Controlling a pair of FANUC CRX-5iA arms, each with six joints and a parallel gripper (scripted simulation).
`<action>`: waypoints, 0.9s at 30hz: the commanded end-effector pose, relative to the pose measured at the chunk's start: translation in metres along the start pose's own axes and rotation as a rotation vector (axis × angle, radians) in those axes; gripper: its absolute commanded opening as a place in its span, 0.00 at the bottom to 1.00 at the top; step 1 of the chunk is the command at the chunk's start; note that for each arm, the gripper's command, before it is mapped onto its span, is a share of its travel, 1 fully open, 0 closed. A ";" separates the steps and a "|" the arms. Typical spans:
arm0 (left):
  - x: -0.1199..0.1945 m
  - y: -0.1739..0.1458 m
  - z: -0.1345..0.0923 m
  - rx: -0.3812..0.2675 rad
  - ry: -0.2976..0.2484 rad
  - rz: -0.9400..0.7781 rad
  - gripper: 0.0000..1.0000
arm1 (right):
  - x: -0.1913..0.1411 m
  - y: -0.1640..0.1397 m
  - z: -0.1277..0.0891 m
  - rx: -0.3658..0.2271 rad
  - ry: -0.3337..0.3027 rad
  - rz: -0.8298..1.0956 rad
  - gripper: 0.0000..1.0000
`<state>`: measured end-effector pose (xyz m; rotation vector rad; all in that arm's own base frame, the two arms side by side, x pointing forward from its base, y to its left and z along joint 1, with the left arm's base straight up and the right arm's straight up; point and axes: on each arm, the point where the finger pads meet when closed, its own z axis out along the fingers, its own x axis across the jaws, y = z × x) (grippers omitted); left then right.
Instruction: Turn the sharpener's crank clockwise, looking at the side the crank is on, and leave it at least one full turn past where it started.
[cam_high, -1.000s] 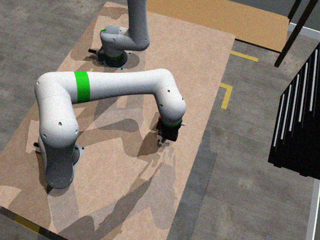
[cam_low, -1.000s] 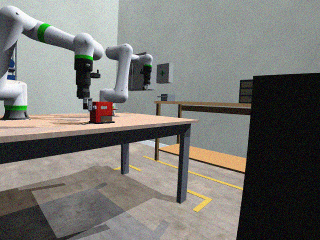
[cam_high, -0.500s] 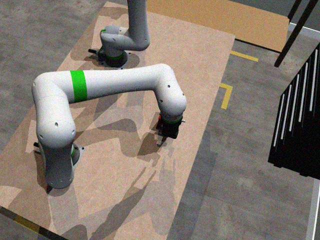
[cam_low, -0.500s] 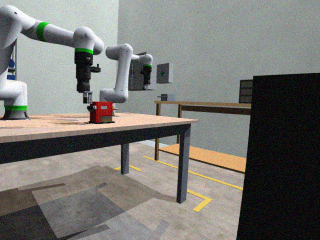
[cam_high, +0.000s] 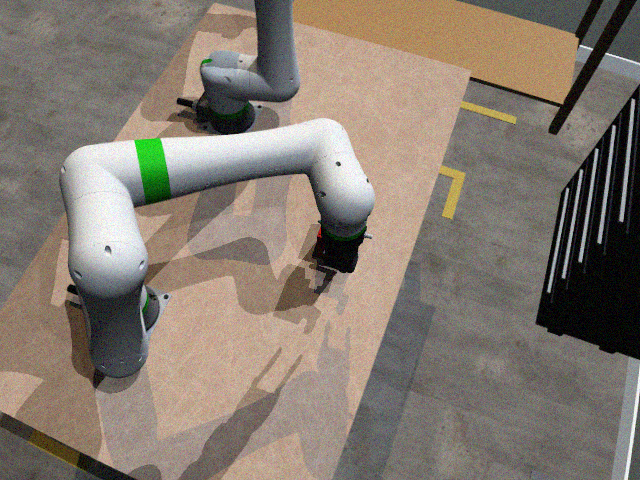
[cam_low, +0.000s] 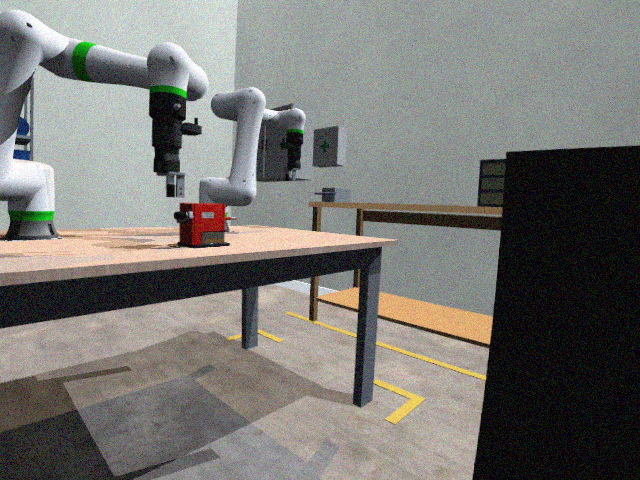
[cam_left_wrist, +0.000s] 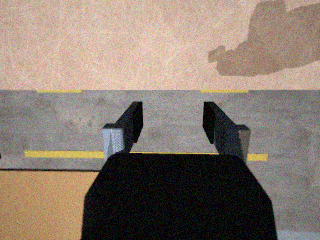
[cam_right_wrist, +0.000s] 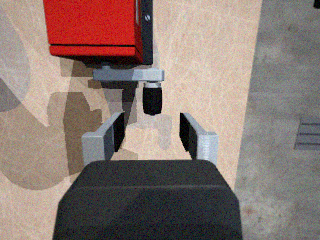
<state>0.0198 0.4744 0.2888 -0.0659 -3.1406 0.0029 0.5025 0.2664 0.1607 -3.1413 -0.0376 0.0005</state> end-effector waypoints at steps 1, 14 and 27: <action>0.000 0.000 -0.001 -0.002 0.000 0.000 1.00 | 0.000 0.000 -0.003 0.001 0.002 0.000 0.97; 0.000 0.000 -0.001 -0.002 0.000 0.000 1.00 | 0.000 0.000 -0.004 0.001 0.002 0.000 0.00; 0.000 0.000 -0.001 -0.002 0.000 0.000 1.00 | 0.000 0.000 -0.004 0.001 0.002 0.000 0.00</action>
